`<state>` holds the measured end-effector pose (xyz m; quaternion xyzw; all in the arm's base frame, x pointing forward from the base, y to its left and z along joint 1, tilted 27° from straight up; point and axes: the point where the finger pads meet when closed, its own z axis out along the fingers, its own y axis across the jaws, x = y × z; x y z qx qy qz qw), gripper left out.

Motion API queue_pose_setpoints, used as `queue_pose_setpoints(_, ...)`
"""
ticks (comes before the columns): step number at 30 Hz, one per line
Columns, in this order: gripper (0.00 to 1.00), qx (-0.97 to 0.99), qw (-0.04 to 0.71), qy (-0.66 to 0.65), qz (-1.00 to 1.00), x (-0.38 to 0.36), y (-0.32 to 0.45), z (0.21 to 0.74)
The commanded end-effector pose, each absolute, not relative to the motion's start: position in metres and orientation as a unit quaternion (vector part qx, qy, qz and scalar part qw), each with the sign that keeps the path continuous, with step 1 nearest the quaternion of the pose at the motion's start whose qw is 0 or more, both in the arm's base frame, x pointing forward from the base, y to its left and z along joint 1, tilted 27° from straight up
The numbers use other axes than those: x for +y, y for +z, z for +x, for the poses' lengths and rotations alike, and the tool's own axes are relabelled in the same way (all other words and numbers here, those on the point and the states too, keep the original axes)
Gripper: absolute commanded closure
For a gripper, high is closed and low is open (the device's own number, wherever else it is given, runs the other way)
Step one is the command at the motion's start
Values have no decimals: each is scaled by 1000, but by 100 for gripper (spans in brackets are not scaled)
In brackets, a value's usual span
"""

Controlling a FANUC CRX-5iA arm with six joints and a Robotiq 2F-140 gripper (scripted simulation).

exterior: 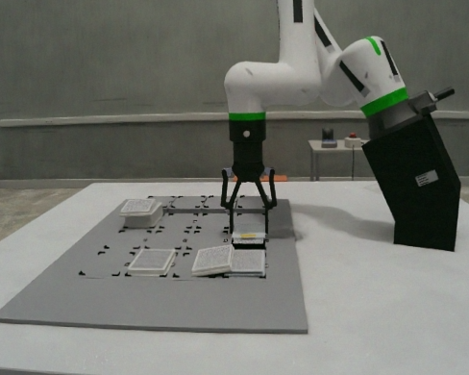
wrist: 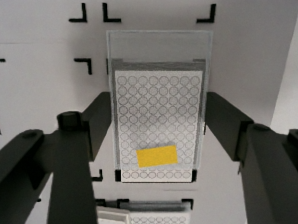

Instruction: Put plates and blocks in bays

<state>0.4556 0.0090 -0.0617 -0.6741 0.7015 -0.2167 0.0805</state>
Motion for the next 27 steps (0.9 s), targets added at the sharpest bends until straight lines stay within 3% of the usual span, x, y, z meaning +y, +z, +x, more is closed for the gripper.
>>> queue_pose_setpoints(1,90,701,81,-217,-674,9,-61,456)
queue_pose_setpoints(27,90,701,81,-217,-674,10,-57,454)
